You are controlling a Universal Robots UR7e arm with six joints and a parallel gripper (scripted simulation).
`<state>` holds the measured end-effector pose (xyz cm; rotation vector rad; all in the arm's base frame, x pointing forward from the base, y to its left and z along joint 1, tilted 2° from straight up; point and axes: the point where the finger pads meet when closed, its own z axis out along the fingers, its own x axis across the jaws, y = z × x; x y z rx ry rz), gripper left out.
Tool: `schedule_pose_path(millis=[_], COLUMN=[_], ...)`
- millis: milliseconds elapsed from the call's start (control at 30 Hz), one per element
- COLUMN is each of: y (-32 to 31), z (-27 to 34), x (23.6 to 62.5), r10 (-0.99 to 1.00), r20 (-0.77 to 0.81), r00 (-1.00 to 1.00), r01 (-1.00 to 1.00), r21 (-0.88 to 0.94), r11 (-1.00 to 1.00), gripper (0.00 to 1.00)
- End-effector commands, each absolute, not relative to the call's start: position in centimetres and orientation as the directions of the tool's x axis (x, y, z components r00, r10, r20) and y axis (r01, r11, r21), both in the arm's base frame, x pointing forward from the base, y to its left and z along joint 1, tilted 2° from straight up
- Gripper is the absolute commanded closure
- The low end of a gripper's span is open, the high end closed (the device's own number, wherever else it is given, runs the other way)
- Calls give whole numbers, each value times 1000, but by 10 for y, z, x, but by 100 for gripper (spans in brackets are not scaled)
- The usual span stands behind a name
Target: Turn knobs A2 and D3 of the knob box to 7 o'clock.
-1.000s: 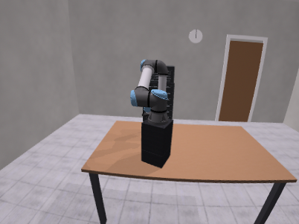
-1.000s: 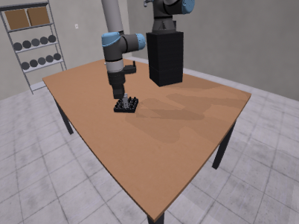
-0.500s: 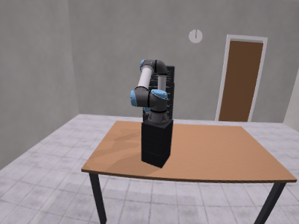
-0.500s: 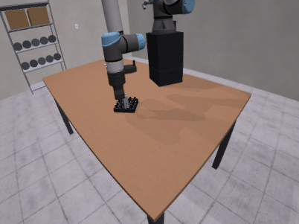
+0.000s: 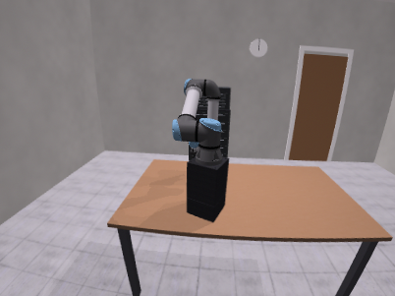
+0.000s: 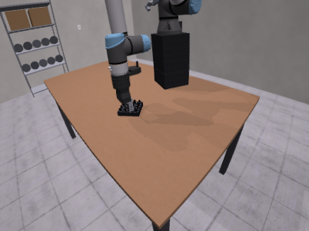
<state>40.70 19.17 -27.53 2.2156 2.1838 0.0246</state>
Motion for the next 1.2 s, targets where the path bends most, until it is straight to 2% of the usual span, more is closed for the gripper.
schedule_pose_path(millis=[0, 433, 1167], y=[192, 192, 192], z=[-275, -275, -275], x=[408, 408, 408], r10=[996, 925, 756], r20=[-10, -19, -27], r00=[-91, -379, -654], r01=[995, 925, 756], r21=[32, 28, 20], r11=[91, 380, 655], gripper=[70, 70, 70])
